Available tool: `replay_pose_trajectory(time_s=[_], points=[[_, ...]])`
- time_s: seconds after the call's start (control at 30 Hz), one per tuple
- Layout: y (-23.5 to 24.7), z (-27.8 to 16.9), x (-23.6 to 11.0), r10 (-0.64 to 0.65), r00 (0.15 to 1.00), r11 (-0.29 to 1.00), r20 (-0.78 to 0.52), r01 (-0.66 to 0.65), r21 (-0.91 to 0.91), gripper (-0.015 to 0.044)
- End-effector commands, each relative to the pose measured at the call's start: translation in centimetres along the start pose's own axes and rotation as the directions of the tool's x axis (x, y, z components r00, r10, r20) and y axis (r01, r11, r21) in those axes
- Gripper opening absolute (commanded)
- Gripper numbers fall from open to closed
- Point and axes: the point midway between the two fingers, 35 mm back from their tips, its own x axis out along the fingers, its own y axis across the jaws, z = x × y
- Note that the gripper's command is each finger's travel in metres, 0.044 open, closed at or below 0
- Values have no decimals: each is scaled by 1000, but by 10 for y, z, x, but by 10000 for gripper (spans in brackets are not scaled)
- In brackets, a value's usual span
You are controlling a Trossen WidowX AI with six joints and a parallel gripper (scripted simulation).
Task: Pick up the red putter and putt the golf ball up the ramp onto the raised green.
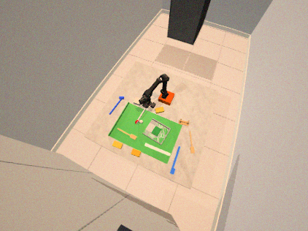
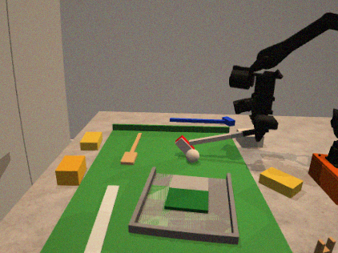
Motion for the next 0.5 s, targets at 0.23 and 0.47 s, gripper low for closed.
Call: replay_pose_trajectory(time_s=[0.23,0.47], points=[[52,-11,1,11,1000,1000,-5,-11,1,0],[52,-9,-29,11,1000,1000,-4,-11,1,0]])
